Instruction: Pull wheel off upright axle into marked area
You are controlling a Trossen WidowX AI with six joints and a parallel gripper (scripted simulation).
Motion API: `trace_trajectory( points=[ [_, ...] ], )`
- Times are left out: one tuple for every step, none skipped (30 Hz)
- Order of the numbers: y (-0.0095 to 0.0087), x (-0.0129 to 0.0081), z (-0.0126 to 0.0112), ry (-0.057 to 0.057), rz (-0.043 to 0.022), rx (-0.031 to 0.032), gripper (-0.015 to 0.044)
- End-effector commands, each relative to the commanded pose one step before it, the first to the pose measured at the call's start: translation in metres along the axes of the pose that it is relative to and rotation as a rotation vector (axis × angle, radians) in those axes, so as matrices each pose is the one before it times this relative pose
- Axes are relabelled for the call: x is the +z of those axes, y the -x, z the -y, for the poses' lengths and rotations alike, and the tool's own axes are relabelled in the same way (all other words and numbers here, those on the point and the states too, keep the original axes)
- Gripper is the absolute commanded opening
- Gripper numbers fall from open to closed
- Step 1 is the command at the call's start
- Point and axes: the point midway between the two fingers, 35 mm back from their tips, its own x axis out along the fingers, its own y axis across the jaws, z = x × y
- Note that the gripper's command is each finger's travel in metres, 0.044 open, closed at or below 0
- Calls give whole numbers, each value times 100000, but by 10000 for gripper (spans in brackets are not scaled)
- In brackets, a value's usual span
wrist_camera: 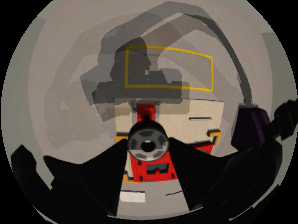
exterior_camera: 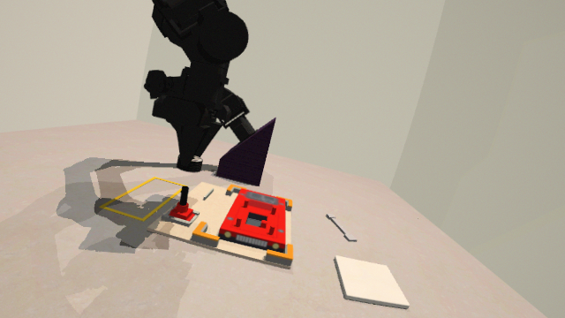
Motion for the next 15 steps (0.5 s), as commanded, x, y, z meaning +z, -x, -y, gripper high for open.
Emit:
trace_trajectory(
  points=[
    [-195,878,397,193,102,-662,0],
    [40,330,142,-16,-24,-17,0],
    [39,327,146,-17,-22,-17,0],
    [38,325,149,-17,-21,-17,0],
    [37,323,153,-17,-19,-17,0],
    [36,320,156,-18,-17,-16,0],
    [34,318,159,-18,-16,-16,0],
    [33,315,162,-18,-14,-16,0],
    [32,312,166,-18,-12,-16,0],
    [31,310,169,-19,-11,-16,0],
    [30,307,172,-19,-9,-16,0],
    [29,304,175,-19,-8,-16,0],
    [27,302,178,-19,-6,-16,0],
    [26,299,181,-20,-4,-16,0],
    [25,296,184,-20,-3,-16,0]
  ],
)
